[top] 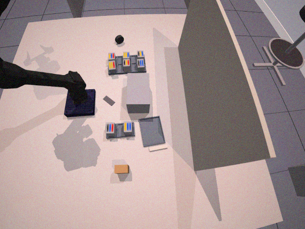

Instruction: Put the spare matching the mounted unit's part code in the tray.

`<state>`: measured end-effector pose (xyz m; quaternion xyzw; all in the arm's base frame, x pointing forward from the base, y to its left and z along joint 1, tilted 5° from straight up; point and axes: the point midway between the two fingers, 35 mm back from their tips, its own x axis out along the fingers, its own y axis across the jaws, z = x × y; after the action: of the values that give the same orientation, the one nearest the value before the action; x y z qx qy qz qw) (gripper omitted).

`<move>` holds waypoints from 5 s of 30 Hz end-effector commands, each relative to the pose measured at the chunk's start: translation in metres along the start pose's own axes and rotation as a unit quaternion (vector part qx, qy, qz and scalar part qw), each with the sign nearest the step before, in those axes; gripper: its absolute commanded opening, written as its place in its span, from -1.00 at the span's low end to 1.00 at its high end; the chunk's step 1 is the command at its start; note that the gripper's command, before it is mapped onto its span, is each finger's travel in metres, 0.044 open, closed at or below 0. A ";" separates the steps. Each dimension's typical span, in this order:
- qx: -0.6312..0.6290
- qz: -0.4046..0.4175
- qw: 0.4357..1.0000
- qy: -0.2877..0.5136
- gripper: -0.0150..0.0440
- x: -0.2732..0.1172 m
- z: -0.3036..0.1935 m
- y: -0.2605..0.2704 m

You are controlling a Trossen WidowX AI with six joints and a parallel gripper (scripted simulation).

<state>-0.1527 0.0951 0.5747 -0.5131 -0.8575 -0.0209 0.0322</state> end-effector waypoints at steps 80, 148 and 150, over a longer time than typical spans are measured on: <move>0.325 0.278 -0.596 0.679 1.00 -0.417 0.355 0.364; 0.676 0.678 -0.164 0.237 0.53 -0.097 0.449 0.339; 0.676 0.678 -0.164 0.237 0.53 -0.097 0.452 0.340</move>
<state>0.1776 0.2025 0.1241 0.4688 -0.4793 -0.4834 -0.5629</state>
